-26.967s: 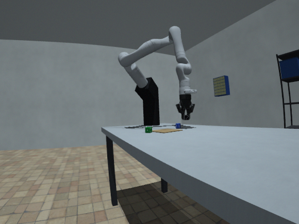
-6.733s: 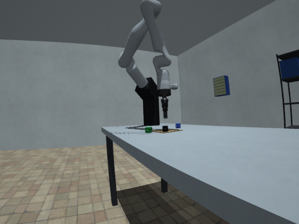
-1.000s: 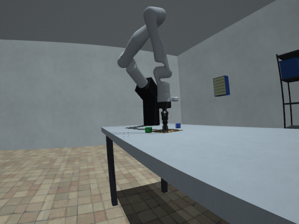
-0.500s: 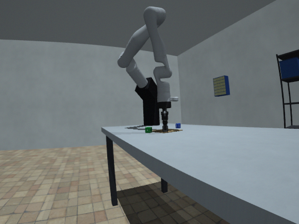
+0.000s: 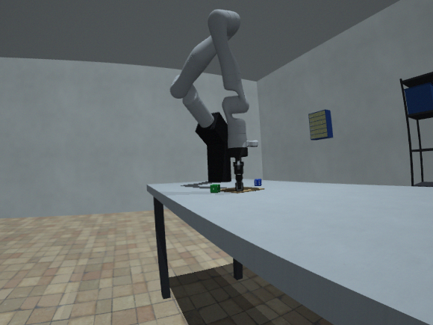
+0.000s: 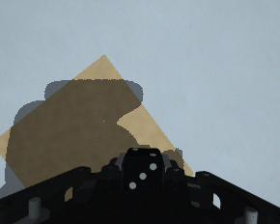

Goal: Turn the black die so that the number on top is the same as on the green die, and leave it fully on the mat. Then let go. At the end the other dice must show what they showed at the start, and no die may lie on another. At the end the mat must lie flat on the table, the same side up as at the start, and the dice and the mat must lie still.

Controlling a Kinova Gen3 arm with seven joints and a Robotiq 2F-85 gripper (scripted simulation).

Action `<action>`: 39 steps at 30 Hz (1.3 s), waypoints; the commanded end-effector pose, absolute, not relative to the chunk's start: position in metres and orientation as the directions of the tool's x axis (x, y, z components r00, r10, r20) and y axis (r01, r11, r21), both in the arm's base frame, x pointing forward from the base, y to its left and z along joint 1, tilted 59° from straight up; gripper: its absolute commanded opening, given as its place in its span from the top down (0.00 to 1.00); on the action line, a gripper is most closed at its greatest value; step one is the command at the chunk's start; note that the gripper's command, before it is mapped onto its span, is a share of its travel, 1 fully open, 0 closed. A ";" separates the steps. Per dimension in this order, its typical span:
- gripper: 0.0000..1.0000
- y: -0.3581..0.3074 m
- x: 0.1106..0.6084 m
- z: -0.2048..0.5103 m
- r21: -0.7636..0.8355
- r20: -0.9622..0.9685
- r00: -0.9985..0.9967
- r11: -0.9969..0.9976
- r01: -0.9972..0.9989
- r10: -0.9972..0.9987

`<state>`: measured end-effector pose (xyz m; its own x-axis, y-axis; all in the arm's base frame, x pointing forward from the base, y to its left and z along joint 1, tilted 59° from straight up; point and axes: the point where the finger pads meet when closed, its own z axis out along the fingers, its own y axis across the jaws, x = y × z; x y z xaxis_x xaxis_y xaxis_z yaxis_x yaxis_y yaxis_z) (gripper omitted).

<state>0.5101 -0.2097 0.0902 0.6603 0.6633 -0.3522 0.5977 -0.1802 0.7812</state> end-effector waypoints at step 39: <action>0.74 -0.169 0.485 0.119 0.781 -0.352 0.660 -0.180 0.598 0.664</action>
<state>0.4811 -0.1870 0.1149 0.6781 0.6409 -0.3599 0.5963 -0.1934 0.7791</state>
